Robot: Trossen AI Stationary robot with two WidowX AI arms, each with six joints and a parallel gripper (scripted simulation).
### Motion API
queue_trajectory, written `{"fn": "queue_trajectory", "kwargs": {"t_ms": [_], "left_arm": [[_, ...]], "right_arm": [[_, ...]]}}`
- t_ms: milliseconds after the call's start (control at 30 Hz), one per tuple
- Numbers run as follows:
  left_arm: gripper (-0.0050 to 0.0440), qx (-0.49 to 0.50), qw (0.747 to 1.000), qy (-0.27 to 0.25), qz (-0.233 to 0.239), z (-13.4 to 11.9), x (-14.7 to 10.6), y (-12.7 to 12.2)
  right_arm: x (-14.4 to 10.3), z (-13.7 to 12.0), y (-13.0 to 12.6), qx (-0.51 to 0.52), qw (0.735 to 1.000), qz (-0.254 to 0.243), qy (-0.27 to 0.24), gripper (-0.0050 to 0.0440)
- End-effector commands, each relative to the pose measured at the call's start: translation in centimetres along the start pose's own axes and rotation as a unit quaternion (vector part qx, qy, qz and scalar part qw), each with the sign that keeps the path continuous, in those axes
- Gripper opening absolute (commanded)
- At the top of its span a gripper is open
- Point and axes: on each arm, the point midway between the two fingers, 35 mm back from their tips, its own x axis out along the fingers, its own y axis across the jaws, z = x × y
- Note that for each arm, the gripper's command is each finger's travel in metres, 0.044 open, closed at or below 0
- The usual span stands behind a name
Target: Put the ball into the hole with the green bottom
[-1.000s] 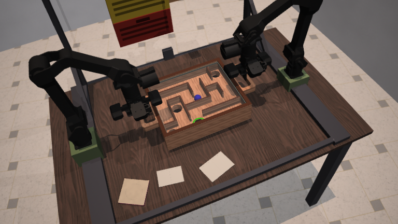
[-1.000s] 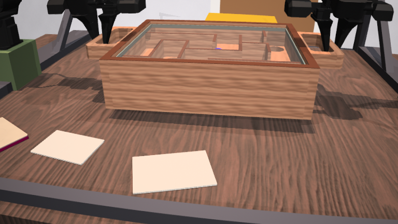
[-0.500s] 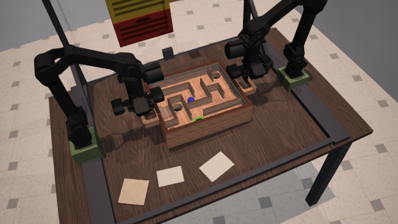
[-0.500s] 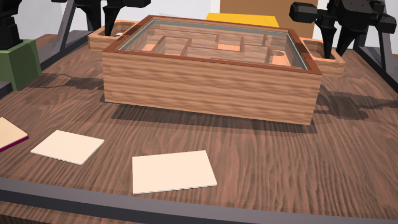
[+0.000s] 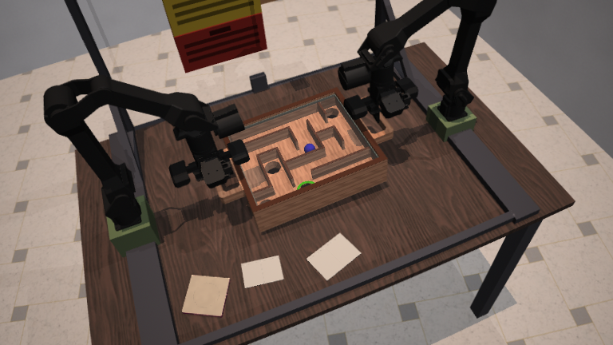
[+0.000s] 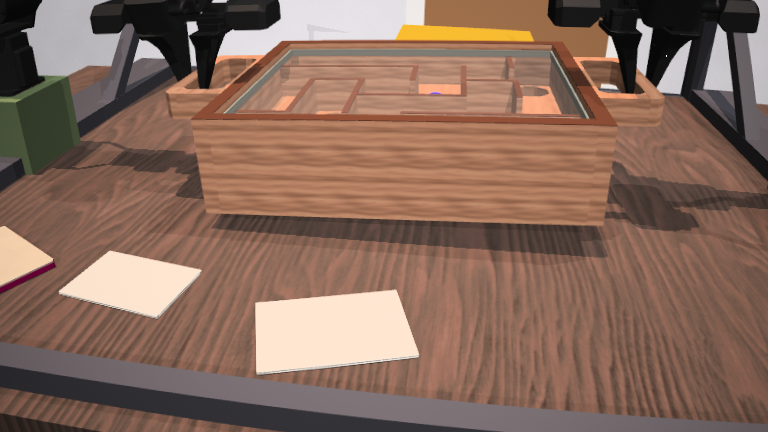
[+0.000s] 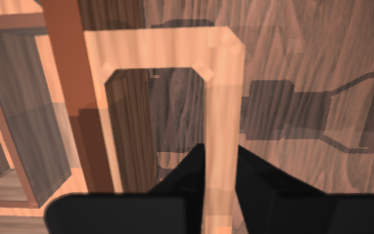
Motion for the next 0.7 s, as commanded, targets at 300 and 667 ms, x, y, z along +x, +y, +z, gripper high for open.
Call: {"fn": "queue_trajectory", "kwargs": {"t_ms": [300, 667], "left_arm": [[-0.005, -0.001, 0.999, -0.005, -0.048, 0.0, 1.2, 0.8], [-0.005, 0.0, 0.999, -0.001, -0.049, -0.1, 1.0, 0.0]], "right_arm": [[-2.9, 0.0, 1.6, 0.001, 1.0, -0.018, -0.003, -0.005], [-2.8, -0.1, 1.1, 0.001, 1.0, -0.018, -0.003, -0.005]]}}
